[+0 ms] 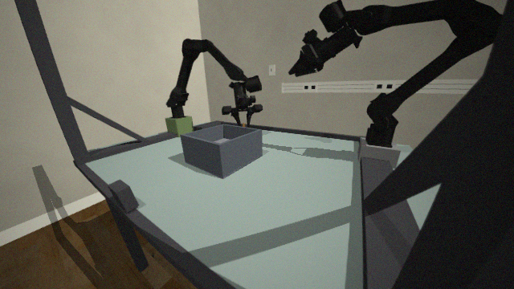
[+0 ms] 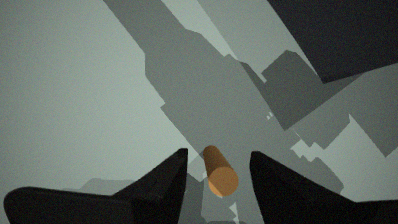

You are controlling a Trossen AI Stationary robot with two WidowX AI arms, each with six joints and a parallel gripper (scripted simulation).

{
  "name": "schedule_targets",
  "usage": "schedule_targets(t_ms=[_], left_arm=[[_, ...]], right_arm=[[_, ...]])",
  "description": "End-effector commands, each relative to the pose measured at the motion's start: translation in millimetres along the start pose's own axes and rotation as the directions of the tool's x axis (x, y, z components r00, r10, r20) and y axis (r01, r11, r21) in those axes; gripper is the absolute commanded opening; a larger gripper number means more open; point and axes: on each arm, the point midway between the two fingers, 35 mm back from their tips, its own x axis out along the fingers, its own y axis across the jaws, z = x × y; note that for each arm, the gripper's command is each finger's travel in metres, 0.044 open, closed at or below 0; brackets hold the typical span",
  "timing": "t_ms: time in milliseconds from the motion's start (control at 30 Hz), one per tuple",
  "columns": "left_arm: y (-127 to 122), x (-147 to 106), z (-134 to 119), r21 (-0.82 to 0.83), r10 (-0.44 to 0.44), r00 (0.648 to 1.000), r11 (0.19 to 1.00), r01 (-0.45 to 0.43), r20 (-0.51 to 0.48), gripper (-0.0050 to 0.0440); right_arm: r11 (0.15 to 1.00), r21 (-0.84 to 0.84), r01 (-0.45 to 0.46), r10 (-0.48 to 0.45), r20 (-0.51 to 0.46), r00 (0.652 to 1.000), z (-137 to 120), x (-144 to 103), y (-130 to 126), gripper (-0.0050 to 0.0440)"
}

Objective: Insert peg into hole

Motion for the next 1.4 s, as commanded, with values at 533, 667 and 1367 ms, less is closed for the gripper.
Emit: schedule_targets(t_ms=[533, 667, 1367], left_arm=[[4.6, -6.6, 5.8, 0.009, 0.025, 1.000, 1.000, -0.025, 0.015, 0.0050], [4.6, -6.6, 5.8, 0.009, 0.025, 1.000, 1.000, -0.025, 0.015, 0.0030], [6.9, -62.2, 54.5, 0.013, 0.076, 0.997, 0.997, -0.076, 0.026, 0.0028]], right_arm=[[1.000, -0.002, 0.000, 0.000, 0.017, 1.000, 5.2, -3.1, -0.1, 0.0440], [1.000, -0.002, 0.000, 0.000, 0.017, 1.000, 5.2, -3.1, -0.1, 0.0440], [0.995, -0.067, -0.074, 0.074, -0.008, 0.997, 6.7, 0.1, 4.0, 0.0440]])
